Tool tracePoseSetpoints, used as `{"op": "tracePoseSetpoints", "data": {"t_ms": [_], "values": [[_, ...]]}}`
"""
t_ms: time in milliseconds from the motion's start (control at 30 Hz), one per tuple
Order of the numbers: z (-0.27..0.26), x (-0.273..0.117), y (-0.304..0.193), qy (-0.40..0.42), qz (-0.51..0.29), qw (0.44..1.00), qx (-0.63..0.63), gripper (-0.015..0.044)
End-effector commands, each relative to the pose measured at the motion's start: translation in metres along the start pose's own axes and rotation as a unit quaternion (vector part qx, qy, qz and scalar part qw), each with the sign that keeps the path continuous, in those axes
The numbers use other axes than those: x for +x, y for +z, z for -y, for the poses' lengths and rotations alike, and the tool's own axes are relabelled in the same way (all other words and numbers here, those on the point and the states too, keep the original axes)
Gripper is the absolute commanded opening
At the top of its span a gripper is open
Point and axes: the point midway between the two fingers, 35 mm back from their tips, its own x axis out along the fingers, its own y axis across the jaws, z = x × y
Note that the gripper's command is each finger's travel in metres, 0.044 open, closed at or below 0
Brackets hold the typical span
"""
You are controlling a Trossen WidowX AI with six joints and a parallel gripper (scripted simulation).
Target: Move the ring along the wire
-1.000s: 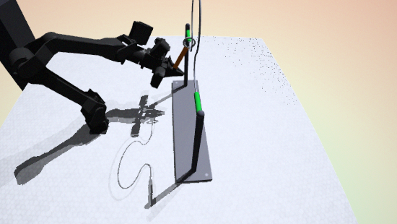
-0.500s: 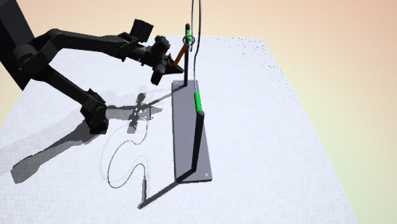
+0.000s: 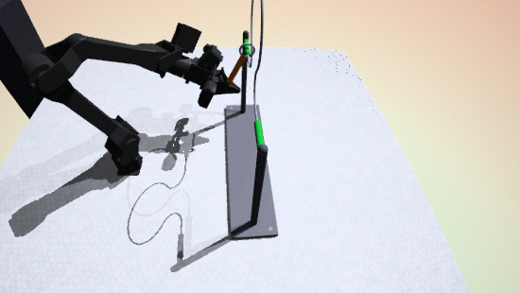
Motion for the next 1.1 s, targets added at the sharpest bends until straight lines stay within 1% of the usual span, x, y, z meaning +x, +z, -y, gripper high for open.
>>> {"op": "tracePoseSetpoints", "data": {"t_ms": [0, 767, 1067], "values": [[-0.0008, 0.0019, -0.0035, -0.003, 0.000, 1.000, 0.002, -0.0150], [-0.0012, 0.0037, -0.0076, -0.003, 0.000, 1.000, 0.002, -0.0150], [-0.0018, 0.0035, -0.0072, -0.001, 0.000, 1.000, 0.000, 0.0086]]}}
